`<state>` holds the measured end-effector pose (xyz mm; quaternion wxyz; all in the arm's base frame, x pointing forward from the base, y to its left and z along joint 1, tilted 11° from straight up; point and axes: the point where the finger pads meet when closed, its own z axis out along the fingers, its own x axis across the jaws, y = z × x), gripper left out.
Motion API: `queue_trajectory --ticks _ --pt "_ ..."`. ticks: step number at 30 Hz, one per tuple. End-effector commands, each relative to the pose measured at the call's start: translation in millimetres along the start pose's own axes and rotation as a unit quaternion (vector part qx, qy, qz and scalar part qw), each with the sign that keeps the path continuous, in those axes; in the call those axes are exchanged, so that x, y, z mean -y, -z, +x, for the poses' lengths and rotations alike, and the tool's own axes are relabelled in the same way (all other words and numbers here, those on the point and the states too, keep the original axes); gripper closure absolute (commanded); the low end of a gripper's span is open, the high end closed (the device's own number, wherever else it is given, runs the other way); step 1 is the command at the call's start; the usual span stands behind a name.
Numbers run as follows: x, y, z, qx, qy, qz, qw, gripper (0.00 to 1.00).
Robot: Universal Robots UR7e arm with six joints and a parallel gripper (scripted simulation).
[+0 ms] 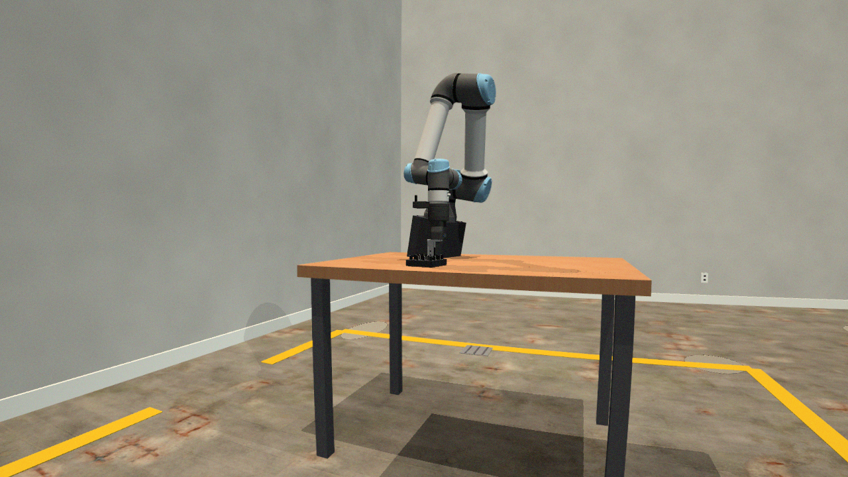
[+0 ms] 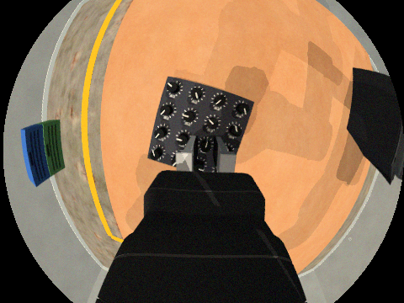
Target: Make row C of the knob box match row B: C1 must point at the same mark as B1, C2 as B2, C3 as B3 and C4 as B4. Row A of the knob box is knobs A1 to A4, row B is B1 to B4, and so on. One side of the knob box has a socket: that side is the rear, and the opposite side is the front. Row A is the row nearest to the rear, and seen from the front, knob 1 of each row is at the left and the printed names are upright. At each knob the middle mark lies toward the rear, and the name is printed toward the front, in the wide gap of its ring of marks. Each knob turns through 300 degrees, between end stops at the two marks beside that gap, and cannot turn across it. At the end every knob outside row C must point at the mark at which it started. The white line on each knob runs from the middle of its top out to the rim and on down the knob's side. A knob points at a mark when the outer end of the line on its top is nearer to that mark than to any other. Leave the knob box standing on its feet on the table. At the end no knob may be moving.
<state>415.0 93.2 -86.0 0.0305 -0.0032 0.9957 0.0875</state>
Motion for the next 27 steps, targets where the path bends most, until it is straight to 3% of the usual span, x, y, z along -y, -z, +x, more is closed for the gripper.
queue_trajectory --ticks 1,23,24,27 --pt "0.0 0.4 -0.4 0.001 0.000 0.000 1.000 0.54" --pt "0.0 0.4 -0.4 0.001 0.000 0.000 1.000 0.54" --pt "0.0 0.4 -0.4 0.001 0.000 0.000 1.000 0.70" --pt "0.0 0.4 -0.4 0.001 0.000 0.000 1.000 0.70"
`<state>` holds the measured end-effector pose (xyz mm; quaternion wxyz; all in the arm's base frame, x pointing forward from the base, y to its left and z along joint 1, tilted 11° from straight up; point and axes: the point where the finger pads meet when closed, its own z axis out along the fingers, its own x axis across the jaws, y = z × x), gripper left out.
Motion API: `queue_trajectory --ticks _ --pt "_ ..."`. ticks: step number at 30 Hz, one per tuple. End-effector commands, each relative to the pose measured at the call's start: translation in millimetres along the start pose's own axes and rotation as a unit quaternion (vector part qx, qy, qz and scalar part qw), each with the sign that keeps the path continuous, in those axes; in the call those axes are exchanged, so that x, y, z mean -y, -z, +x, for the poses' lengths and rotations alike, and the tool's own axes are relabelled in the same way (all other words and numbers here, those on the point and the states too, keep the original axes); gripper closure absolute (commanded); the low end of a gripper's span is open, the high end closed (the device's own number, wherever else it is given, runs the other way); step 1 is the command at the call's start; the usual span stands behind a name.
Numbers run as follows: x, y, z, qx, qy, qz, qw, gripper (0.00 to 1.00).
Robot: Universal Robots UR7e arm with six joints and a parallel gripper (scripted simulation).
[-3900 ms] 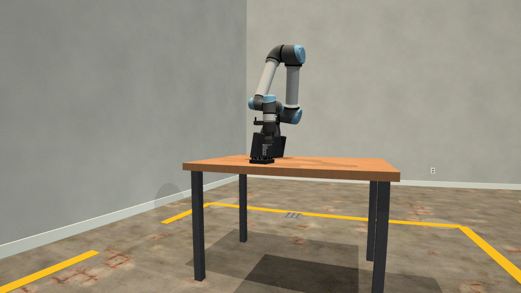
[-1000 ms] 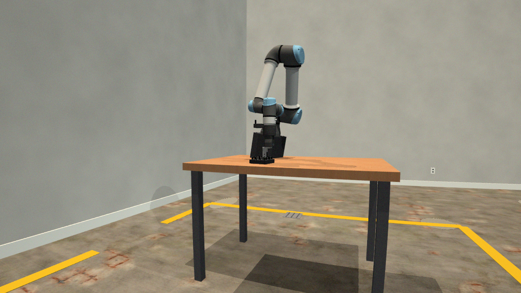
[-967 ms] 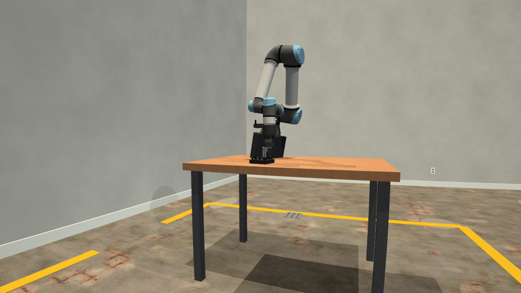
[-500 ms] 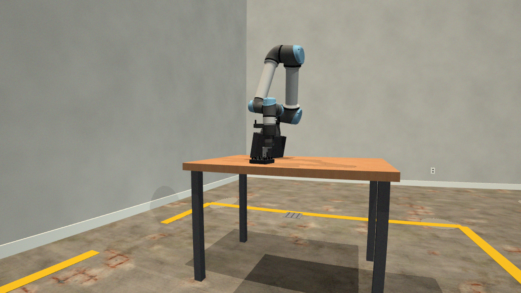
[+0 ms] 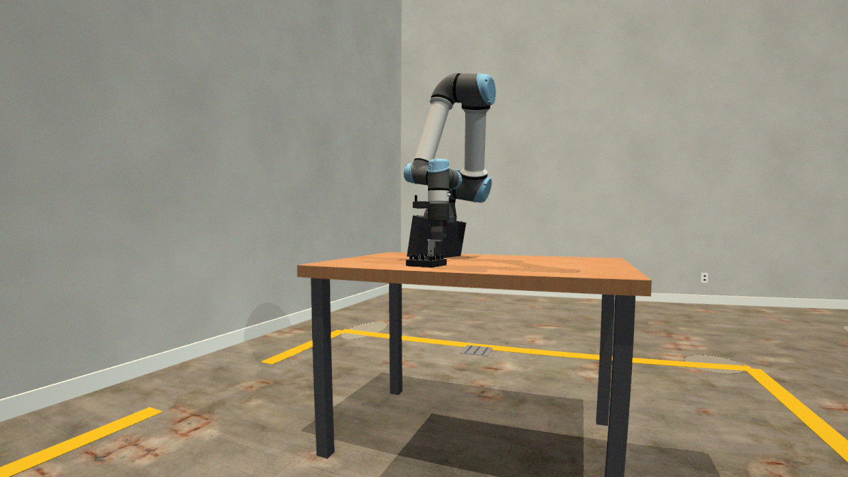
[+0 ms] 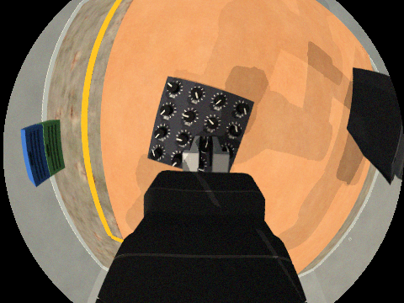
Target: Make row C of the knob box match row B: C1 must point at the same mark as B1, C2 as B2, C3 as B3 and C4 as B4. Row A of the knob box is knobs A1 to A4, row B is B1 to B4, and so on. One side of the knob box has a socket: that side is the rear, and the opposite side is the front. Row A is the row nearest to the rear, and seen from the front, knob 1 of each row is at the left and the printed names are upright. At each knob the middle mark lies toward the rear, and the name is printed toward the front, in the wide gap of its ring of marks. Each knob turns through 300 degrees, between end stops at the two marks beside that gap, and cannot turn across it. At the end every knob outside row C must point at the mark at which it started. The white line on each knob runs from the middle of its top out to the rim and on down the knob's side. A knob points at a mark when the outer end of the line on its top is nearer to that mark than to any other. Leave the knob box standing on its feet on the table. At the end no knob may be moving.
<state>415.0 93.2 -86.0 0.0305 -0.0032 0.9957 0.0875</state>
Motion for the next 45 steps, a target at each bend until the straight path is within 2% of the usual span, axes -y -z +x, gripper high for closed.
queue_trajectory --ticks 1,45 --pt "0.0 0.3 -0.4 0.001 0.000 0.000 1.000 0.70" --pt "0.0 0.3 -0.4 0.001 0.026 0.000 1.000 0.70"
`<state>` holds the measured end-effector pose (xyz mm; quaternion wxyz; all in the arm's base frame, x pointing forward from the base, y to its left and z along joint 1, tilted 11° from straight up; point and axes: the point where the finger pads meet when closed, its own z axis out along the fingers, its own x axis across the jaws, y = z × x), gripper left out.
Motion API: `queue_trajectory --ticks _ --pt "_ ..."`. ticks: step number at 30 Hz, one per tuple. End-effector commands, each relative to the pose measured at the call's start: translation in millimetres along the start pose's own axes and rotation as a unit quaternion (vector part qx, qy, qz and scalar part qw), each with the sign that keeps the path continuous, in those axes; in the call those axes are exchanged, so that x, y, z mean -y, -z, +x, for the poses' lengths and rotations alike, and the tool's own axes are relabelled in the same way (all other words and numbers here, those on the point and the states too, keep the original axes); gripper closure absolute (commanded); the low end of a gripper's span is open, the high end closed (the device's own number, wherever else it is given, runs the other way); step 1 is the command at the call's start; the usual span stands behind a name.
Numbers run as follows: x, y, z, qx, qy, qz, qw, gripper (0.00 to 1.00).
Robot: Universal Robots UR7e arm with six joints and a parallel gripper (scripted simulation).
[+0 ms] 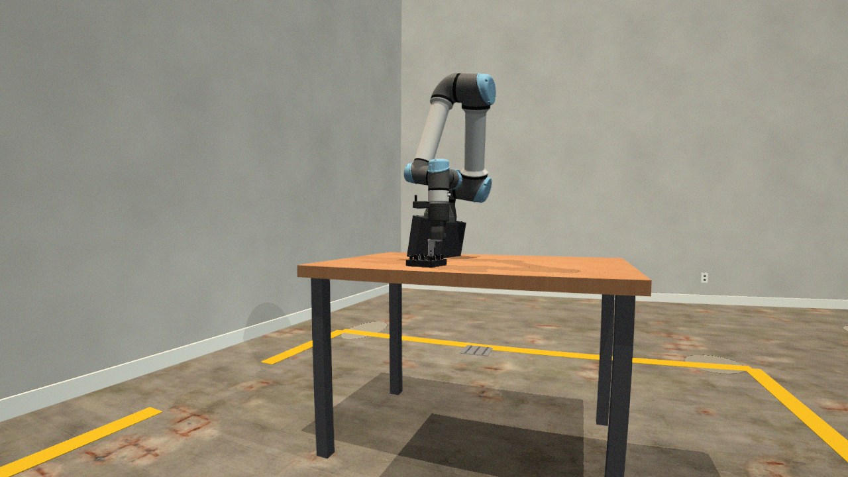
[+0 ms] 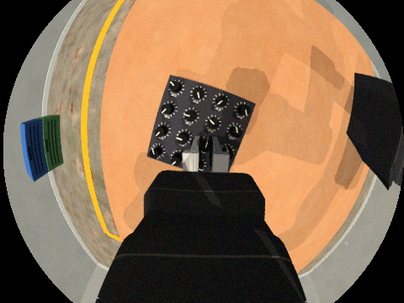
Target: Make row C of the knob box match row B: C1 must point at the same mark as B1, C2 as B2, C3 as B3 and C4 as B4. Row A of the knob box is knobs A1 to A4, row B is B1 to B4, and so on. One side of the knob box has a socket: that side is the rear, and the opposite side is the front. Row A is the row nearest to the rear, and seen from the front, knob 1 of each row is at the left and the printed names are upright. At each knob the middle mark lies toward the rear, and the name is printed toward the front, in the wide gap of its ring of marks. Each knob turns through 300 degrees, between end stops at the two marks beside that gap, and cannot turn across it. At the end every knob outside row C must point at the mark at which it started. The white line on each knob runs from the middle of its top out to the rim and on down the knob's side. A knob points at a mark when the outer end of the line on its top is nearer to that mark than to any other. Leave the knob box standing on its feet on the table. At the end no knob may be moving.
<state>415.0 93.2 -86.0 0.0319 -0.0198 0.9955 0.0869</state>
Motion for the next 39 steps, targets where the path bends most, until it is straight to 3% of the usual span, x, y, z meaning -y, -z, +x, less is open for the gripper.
queue_trajectory --ticks 1,20,39 --pt "0.0 0.4 -0.4 0.001 0.009 0.000 1.000 0.70" --pt "0.0 0.3 -0.4 0.001 0.129 0.000 0.992 0.70" --pt "0.1 0.3 -0.4 0.001 0.302 0.000 0.953 0.70"
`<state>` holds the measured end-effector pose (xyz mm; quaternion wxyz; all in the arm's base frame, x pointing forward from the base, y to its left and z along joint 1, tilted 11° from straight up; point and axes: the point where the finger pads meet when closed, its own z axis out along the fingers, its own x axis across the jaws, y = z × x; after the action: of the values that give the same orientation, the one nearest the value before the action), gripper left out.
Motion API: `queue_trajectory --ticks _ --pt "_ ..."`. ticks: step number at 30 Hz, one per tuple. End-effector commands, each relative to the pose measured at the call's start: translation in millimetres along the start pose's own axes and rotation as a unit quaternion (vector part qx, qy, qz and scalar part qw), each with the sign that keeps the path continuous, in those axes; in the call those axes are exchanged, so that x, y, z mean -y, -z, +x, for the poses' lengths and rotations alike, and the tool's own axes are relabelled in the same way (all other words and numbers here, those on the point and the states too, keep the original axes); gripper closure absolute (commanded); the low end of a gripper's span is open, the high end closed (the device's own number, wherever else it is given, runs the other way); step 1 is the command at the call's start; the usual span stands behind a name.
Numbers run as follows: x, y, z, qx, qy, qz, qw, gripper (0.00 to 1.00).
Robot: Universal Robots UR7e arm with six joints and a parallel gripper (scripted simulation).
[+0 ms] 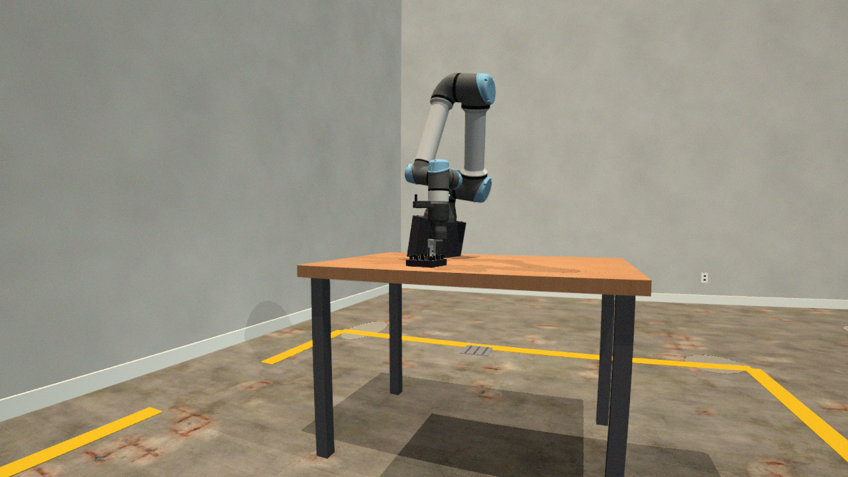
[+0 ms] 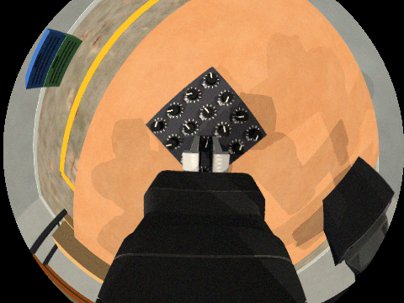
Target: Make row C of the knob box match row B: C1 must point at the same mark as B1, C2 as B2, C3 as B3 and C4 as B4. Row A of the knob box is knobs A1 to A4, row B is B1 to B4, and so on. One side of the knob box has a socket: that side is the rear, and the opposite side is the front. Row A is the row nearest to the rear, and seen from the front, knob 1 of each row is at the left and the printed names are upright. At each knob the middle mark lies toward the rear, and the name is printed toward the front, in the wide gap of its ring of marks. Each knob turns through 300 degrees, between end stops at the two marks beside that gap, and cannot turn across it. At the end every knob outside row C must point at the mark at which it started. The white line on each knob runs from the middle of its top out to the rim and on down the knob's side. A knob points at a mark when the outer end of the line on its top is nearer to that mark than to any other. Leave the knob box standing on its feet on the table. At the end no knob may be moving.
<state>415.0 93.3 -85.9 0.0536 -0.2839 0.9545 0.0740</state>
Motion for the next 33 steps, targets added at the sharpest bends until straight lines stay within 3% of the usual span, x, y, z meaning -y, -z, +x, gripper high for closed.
queue_trajectory --ticks 1,11,33 --pt "0.3 0.3 -0.3 0.001 0.048 -0.001 0.999 0.70" --pt "0.3 0.3 -0.3 0.001 0.140 -0.001 0.990 0.70" --pt "0.3 0.3 -0.3 0.001 0.228 0.000 0.974 0.70"
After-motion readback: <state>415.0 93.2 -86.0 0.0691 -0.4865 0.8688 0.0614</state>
